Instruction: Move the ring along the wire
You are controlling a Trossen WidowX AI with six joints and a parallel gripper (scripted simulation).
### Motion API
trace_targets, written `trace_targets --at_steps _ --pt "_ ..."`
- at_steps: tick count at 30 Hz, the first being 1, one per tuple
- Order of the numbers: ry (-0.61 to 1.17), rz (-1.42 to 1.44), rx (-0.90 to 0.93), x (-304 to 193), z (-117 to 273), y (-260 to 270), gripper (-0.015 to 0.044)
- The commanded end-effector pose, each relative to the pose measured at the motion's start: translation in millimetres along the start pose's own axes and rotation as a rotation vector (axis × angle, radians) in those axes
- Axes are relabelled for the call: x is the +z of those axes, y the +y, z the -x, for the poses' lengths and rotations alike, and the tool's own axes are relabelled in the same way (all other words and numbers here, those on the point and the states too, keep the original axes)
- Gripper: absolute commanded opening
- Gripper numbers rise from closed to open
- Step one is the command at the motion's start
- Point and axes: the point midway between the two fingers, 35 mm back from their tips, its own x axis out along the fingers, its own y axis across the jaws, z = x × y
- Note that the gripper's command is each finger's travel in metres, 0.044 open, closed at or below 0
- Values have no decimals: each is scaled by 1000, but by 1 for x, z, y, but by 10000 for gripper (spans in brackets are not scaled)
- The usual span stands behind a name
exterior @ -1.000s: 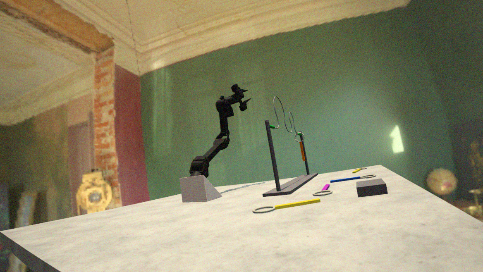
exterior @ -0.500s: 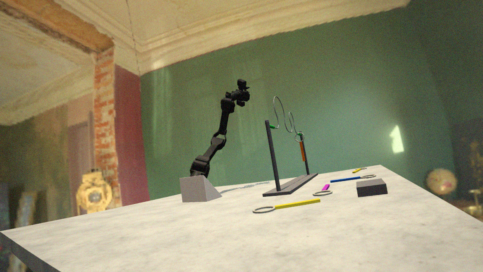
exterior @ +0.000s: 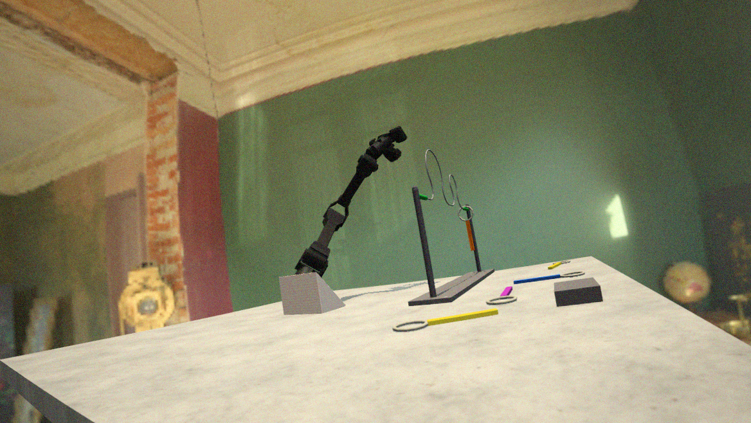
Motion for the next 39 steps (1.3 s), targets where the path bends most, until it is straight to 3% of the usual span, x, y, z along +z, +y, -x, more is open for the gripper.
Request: trace_targets --at_steps 1,19,30,39 --pt "48 -202 29 7 0 21 160" --pt "304 -1209 211 103 11 114 160" --pt "547 -1778 359 203 37 152 160" --pt "791 -2143 485 295 72 151 160"
